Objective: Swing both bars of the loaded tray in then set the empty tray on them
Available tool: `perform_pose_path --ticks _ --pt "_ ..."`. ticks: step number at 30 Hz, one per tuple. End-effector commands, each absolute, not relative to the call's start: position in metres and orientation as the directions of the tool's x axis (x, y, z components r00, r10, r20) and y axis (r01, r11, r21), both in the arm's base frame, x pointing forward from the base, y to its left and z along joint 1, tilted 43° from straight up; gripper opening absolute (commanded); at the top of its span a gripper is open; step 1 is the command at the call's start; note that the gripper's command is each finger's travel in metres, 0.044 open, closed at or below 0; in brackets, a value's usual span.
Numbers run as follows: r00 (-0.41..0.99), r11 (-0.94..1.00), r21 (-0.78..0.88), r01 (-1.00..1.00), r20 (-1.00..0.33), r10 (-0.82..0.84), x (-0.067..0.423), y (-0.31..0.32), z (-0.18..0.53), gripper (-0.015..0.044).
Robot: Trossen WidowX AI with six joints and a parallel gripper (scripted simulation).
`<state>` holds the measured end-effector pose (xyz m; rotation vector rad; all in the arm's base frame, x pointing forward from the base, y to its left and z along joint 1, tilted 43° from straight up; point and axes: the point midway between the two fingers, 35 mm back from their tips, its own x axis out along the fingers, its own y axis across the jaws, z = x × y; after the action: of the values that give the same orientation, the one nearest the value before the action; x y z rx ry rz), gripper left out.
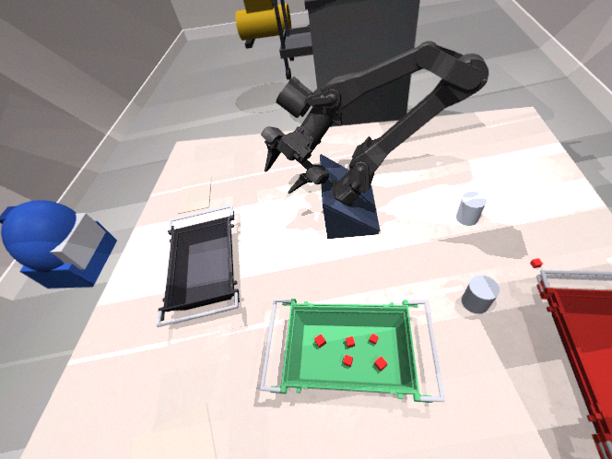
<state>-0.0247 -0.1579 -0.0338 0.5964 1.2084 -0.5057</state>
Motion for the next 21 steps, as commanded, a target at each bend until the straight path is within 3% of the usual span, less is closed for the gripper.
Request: perform_pose_path --ticks 1,12,16,21 --pt "0.28 0.744 0.154 0.651 -0.959 -0.046 -0.025 -0.158 -0.034 0.0374" --pt "0.28 0.744 0.154 0.651 -0.959 -0.047 -0.027 -0.187 -0.005 0.0085" --pt "0.282 0.744 0.155 0.65 -0.958 -0.047 -0.024 -0.211 0.026 0.0081" --pt "0.291 0.78 0.172 0.602 -0.957 -0.014 -0.01 -0.22 0.01 0.0081"
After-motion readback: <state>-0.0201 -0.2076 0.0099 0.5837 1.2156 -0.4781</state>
